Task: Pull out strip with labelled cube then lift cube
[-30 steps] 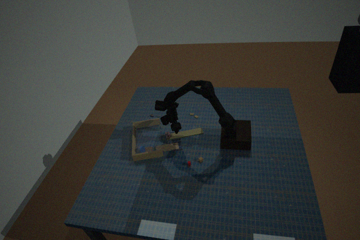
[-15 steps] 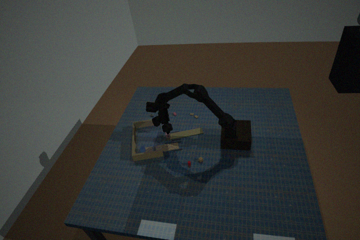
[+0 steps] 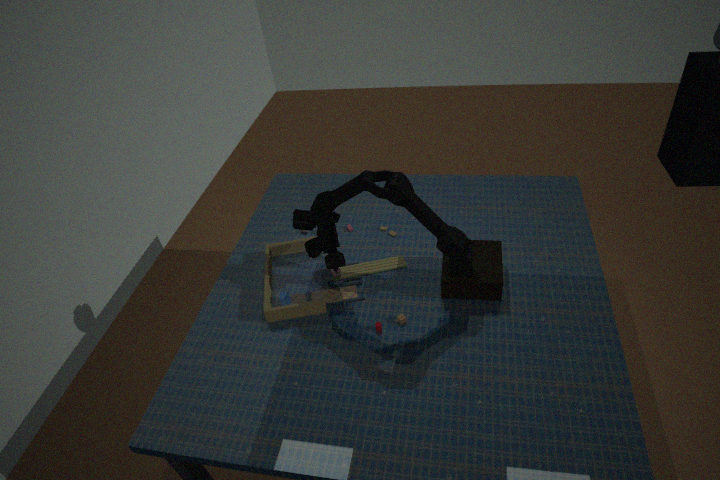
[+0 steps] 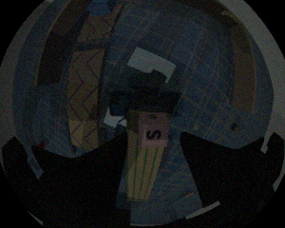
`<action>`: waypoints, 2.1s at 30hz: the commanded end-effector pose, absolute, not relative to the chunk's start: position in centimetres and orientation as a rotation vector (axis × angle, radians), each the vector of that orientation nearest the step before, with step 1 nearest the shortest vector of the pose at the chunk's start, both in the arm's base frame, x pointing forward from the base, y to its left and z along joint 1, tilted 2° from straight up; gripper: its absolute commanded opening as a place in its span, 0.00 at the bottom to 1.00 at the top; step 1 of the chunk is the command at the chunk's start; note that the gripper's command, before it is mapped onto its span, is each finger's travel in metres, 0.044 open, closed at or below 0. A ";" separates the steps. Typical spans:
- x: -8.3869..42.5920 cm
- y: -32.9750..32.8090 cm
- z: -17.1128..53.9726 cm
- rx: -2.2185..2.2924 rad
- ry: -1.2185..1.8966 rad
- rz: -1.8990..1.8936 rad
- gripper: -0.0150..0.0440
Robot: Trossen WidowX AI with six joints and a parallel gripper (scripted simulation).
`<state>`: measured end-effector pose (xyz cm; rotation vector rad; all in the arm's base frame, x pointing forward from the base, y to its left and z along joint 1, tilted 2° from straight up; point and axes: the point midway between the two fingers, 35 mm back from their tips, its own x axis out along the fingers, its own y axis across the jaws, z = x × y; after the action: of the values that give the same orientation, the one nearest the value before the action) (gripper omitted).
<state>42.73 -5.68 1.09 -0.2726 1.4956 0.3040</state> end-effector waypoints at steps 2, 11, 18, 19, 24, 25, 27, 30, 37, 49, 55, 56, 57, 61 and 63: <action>42.7 -5.7 0.2 -0.269 1.500 0.301 0.68; 42.7 -5.6 -1.3 -0.269 1.500 0.301 0.68; 42.7 -5.6 -2.2 -0.269 1.500 0.301 0.68; 42.7 -5.6 -2.2 -0.269 1.500 0.301 0.68; 42.7 -5.6 -1.9 -0.272 1.498 0.305 0.49; 42.7 -5.6 -1.9 -0.272 1.498 0.305 0.48; 42.7 -5.6 -1.9 -0.272 1.498 0.305 0.45; 42.7 -5.6 -1.9 -0.272 1.498 0.305 0.39; 42.0 -5.7 -0.8 -0.256 1.489 0.275 0.25; 37.2 -5.0 1.7 -0.267 1.503 0.299 0.25; 36.1 -4.9 2.0 -0.267 1.505 0.302 0.25; 35.7 -4.8 2.0 -0.267 1.506 0.302 0.25; 35.4 -4.8 2.0 -0.266 1.506 0.302 0.25; 34.0 -4.6 1.9 -0.265 1.507 0.303 0.25; 33.3 -4.5 1.9 -0.264 1.508 0.303 0.25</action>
<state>34.05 -4.61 1.80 -0.2603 1.5130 0.3003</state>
